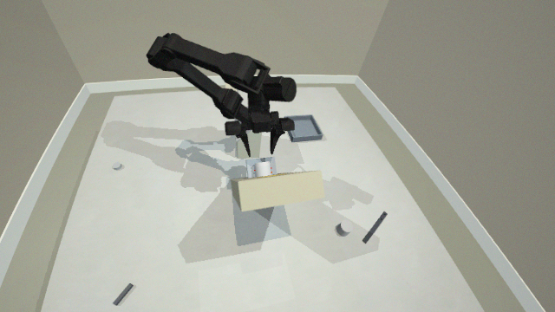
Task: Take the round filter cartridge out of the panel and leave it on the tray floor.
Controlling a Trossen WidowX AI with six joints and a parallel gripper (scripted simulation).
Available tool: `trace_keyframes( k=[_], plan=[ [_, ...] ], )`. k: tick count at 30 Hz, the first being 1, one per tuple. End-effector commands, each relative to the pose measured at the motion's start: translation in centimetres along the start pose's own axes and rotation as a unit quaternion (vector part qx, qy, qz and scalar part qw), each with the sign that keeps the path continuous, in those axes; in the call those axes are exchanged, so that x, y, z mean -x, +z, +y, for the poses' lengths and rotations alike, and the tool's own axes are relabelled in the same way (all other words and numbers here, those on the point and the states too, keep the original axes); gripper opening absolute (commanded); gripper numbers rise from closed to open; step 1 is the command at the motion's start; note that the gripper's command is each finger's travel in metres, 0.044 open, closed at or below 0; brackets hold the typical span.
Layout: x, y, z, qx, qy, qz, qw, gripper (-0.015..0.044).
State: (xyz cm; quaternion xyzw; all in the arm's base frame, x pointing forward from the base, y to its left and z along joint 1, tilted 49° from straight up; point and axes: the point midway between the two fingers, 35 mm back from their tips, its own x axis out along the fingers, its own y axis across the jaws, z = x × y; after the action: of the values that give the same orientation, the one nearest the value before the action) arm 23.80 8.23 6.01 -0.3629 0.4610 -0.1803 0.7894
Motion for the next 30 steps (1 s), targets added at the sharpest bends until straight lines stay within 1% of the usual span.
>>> trace_keyframes(
  k=[1, 24, 30],
  plan=[
    [-0.7, -0.2, 0.1, 0.004, 0.001, 0.003, 1.000, 0.0305],
    [-4.2, -0.3, -0.1, 0.004, -0.002, 0.002, 1.000, 0.0305],
    [-3.8, -0.1, -0.1, -0.001, 0.001, 0.002, 1.000, 0.0265]
  ],
)
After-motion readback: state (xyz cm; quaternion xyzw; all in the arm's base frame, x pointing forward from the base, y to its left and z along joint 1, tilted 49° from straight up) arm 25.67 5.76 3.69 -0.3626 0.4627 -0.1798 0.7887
